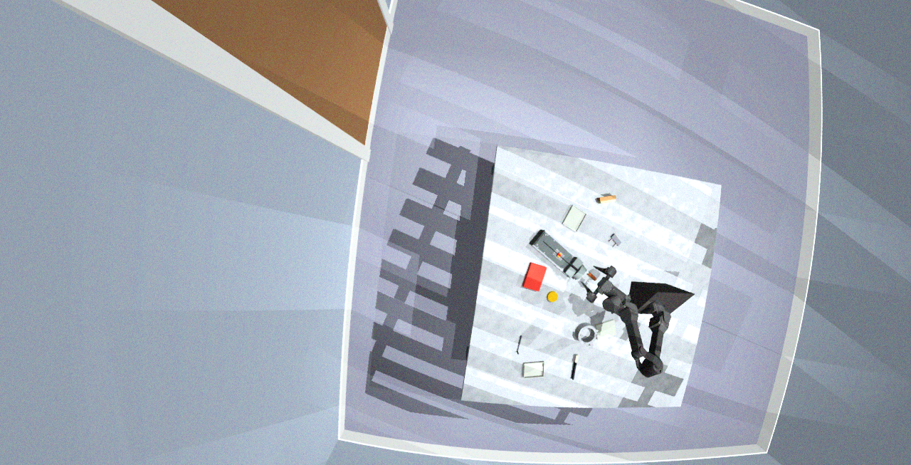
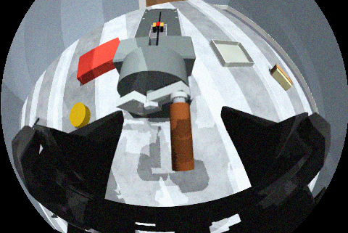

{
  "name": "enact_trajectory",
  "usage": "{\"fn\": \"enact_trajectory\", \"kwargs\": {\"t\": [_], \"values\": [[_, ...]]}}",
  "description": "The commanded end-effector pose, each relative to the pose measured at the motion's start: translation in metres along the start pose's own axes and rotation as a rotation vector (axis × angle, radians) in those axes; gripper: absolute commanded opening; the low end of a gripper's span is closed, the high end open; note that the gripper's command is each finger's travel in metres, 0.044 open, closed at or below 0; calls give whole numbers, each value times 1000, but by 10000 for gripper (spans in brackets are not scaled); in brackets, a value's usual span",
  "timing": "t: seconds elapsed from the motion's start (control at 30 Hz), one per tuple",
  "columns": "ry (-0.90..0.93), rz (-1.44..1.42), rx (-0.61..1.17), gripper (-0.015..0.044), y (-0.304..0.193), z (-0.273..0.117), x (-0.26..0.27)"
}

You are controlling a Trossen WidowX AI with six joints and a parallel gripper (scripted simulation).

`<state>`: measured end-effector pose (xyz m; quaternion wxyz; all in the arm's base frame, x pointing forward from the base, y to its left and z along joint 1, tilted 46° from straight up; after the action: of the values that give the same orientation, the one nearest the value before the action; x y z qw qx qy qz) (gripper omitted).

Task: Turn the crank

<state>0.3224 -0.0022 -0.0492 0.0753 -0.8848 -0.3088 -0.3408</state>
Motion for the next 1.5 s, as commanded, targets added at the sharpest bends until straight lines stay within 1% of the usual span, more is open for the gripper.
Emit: {"fn": "enact_trajectory", "kwargs": {"t": [0.0, 0.2, 0.77, 1.47], "values": [[-13, 12, 6, 440, -7, 4, -6], [-12, 13, 6, 440, -12, 8, -7], [-12, 13, 6, 0, -12, 8, -7], [-12, 13, 6, 0, -13, 11, -9]]}}
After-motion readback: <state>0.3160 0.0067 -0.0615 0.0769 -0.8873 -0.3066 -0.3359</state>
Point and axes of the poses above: the point midway between the two fingers, 35 mm back from their tips, its own z axis out along the fingers, its own x axis across the jaws, y = z × x, the point moved 5 cm from there along -z, back along the fingers, and after that the axes turned 14 degrees about z, right-handed, at the moved point
